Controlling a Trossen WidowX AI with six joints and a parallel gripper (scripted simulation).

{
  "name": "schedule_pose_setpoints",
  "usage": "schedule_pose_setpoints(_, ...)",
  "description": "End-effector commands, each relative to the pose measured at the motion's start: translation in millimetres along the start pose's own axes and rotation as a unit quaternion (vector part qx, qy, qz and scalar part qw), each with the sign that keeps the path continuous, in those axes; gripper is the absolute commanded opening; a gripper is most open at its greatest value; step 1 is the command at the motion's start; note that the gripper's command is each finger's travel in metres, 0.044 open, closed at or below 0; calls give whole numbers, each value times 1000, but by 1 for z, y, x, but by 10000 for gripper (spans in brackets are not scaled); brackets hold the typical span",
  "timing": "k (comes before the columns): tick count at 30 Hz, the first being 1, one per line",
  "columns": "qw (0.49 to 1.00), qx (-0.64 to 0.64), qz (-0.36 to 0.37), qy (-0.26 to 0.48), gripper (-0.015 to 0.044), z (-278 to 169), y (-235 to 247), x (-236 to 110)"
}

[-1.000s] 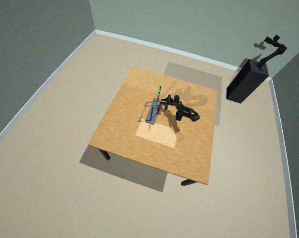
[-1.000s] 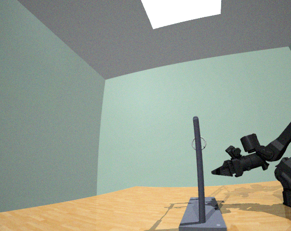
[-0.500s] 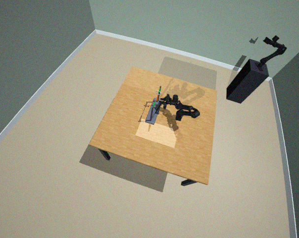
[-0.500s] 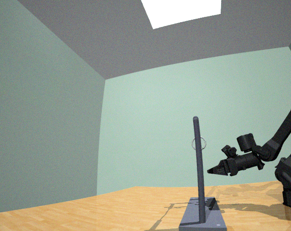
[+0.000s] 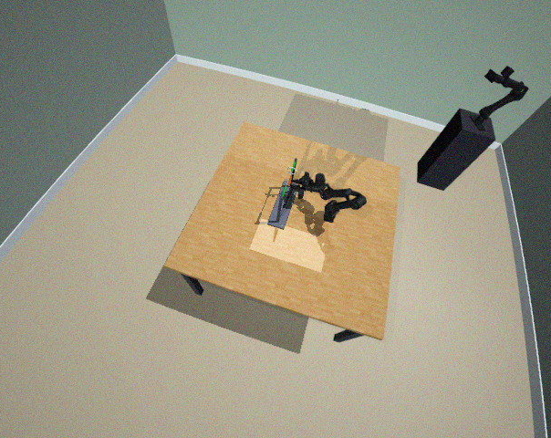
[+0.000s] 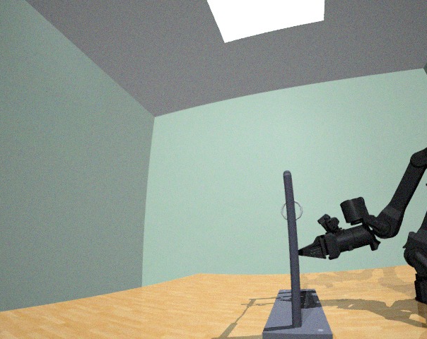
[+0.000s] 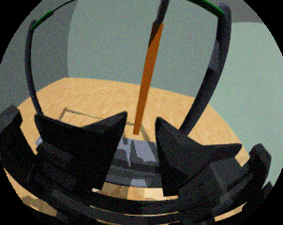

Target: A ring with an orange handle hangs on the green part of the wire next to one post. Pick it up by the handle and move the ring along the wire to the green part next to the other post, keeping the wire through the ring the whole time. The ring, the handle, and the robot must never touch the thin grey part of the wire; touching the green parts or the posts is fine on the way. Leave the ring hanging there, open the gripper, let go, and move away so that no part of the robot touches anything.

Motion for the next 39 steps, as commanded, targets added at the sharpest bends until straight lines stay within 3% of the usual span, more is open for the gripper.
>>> schedule_pose_setpoints(1,1000,4,-3,1,160,-1,-1,7)
schedule_pose_setpoints(24,1000,4,-2,-1,160,-6,2,42)
schedule_pose_setpoints(39,1000,5,-2,-1,160,-7,2,43)
Point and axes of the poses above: the point midway between the two fingers, 35 mm back from their tips, its own x axis out along the fingers, its own y axis across the jaws, z = x × y, the point moved 4 cm from there along -x, back along the fingers, and after that the axes turned 11 degrees about x, right-handed, at the moved point
